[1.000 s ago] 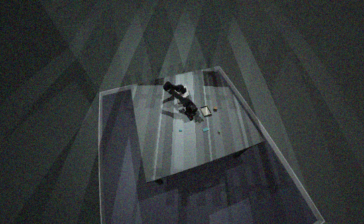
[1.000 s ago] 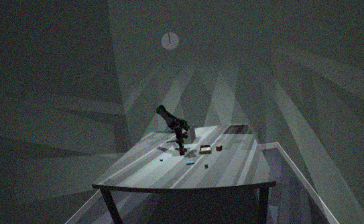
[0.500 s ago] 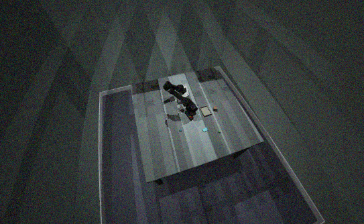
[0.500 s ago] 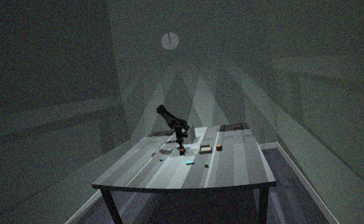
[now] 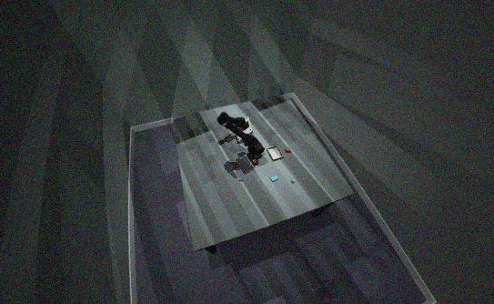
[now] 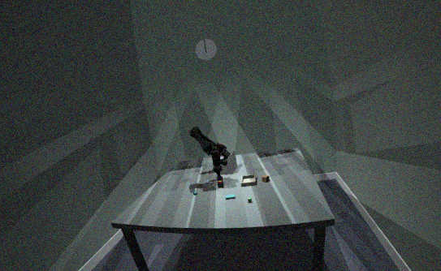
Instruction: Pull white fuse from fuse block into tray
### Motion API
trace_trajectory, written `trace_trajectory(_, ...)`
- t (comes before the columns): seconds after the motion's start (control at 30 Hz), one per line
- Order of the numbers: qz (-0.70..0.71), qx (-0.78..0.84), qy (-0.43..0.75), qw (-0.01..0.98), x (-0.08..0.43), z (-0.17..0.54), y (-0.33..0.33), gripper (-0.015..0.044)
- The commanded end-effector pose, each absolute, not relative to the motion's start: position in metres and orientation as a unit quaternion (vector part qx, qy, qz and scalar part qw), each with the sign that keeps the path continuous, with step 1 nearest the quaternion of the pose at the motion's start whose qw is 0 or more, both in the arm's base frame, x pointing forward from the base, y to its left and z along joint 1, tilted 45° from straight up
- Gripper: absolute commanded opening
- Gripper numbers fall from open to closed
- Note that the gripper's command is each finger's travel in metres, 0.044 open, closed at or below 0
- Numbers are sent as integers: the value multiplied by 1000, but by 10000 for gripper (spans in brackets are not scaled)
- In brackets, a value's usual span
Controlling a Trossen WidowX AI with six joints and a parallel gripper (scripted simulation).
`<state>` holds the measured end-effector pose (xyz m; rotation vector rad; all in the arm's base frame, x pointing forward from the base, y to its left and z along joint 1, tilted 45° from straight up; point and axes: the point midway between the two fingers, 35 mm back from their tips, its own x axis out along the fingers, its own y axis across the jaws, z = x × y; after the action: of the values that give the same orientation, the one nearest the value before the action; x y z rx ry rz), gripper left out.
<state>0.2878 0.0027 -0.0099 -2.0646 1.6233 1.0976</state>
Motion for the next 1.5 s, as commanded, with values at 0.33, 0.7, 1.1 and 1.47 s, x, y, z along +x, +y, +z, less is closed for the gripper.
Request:
trace_trajectory(0.33, 382, -716, 565, 149, 287, -5, 8, 0)
trace_trajectory(0.7, 382, -716, 564, 149, 286, 6, 19, 0)
trace_trajectory(1.1, 384, -716, 562, 151, 289, 1, 39, 0)
trace_trajectory(1.47, 389, -716, 558, 155, 293, -37, 87, 0)
